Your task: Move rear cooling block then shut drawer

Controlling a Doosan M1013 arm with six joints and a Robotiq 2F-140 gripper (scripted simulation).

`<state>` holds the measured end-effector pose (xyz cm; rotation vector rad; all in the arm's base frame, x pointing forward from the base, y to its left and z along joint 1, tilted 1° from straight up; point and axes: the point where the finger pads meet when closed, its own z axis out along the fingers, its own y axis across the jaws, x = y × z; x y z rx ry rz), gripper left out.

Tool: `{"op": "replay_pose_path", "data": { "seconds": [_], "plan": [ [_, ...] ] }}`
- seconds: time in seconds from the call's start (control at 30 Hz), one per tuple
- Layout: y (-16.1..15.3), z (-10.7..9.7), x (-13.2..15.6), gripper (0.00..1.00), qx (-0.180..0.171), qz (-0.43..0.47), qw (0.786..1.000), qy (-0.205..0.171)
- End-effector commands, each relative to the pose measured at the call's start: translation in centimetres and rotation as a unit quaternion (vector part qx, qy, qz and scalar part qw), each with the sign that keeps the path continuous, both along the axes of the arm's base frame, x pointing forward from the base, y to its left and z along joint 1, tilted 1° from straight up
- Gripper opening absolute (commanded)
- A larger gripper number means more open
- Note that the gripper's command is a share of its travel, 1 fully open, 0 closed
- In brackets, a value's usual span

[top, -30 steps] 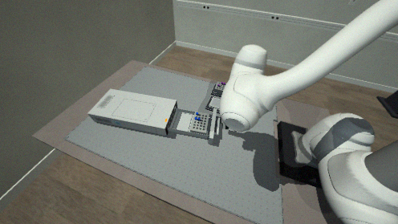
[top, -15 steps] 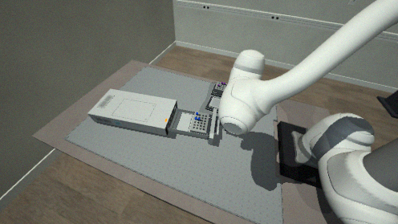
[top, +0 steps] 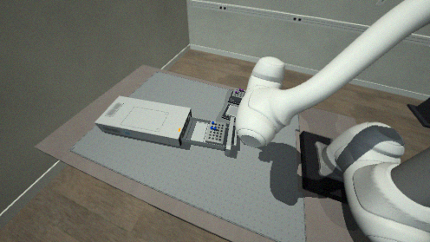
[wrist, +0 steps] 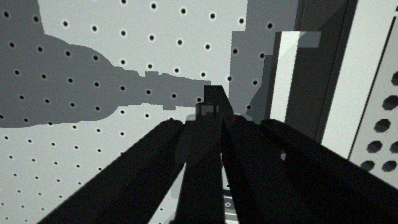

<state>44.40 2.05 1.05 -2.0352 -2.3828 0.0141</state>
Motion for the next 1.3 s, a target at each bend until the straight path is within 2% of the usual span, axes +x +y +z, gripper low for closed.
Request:
{"op": "replay_pose_path", "data": {
  "seconds": [0.0, 1.27],
  "plan": [
    [0.1, 0.0, 0.0, 0.1, 0.0, 0.0, 1.0, 0.0],
    [1.0, -0.1, 4.7, 0.1, 0.001, -0.001, 1.0, 0.0]
  ]
}}
